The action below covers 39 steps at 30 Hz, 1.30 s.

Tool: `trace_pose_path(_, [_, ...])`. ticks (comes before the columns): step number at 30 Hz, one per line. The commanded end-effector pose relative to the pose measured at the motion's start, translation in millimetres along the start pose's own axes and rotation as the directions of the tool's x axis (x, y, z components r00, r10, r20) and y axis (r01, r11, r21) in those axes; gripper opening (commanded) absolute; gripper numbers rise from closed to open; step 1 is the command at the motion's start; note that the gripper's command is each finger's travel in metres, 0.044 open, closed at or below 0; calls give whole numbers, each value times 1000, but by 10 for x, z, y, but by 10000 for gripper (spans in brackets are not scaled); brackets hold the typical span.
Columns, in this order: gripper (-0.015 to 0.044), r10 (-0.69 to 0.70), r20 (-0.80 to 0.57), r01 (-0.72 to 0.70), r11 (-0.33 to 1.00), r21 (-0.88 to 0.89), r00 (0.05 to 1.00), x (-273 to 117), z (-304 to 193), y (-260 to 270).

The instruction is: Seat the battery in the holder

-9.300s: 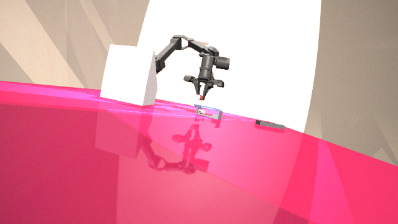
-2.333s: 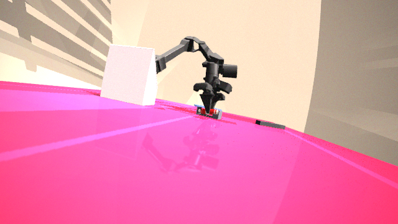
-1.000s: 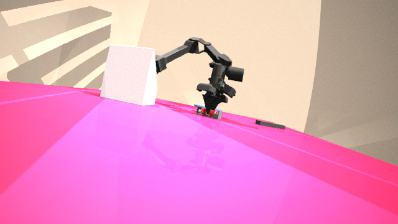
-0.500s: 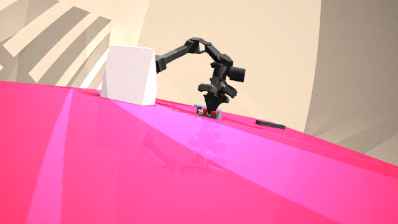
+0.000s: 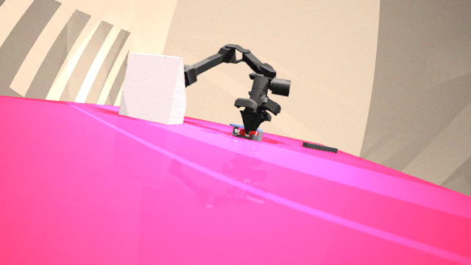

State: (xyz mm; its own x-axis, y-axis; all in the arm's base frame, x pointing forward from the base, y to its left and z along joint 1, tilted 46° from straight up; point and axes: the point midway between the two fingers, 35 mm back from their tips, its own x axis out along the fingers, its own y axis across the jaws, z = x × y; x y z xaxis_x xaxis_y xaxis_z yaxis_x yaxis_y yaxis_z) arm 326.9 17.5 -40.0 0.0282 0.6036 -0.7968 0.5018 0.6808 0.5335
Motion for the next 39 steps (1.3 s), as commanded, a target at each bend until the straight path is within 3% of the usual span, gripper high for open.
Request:
trace_pose_path(1, [177,-1,2,1,1000,-2,1000,-85,8,-14])
trace_pose_path(7, [177,0,1,0,1000,-2,1000,-120,8,-20])
trace_pose_path(17, [440,-3,2,3,1000,-1,1000,-845,41,-127])
trace_pose_path(39, [440,-3,2,3,1000,-1,1000,-844,57,-130])
